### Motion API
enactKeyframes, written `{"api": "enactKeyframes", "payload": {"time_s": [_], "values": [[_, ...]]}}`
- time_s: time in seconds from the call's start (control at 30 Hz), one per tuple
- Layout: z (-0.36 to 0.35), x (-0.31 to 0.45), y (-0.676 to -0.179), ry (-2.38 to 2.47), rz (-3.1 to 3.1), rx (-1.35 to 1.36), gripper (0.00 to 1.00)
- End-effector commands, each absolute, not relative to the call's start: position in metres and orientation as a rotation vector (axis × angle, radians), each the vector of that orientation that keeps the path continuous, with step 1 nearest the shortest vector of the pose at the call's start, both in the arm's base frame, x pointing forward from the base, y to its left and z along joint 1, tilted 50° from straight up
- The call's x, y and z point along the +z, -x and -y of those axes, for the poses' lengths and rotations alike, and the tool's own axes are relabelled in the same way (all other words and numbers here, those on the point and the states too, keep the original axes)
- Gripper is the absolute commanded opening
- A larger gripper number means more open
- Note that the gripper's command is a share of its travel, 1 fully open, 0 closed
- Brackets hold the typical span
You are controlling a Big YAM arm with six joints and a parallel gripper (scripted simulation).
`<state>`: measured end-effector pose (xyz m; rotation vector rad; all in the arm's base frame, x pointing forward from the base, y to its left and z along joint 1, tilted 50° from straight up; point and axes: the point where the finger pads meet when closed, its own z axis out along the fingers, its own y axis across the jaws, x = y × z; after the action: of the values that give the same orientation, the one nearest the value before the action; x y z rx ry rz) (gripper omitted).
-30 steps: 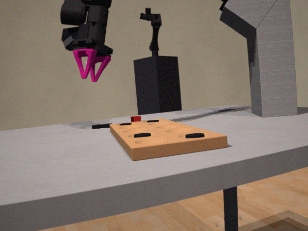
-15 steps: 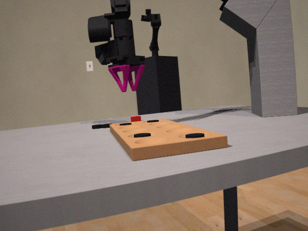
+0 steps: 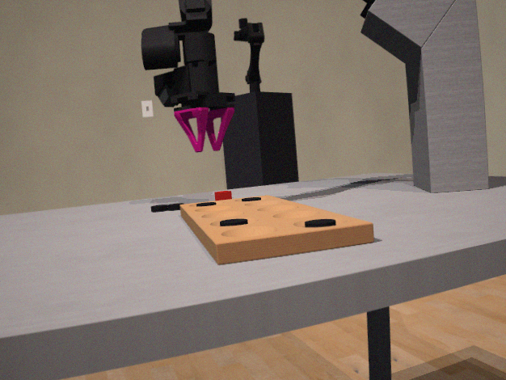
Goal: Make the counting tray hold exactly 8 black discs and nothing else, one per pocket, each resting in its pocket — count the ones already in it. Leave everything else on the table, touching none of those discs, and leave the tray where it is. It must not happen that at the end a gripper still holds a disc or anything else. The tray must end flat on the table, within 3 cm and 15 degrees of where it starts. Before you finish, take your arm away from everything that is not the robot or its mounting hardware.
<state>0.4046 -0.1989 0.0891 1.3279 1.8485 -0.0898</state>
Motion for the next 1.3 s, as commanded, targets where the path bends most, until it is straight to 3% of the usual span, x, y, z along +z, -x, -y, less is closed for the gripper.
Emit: {"api": "enactKeyframes", "payload": {"time_s": [0.0, 1.27], "values": [[0.200, 0.091, -0.407, -1.338, -1.823, -0.078, 0.44], [0.220, 0.073, -0.425, -1.327, -1.835, -0.093, 0.44]]}}
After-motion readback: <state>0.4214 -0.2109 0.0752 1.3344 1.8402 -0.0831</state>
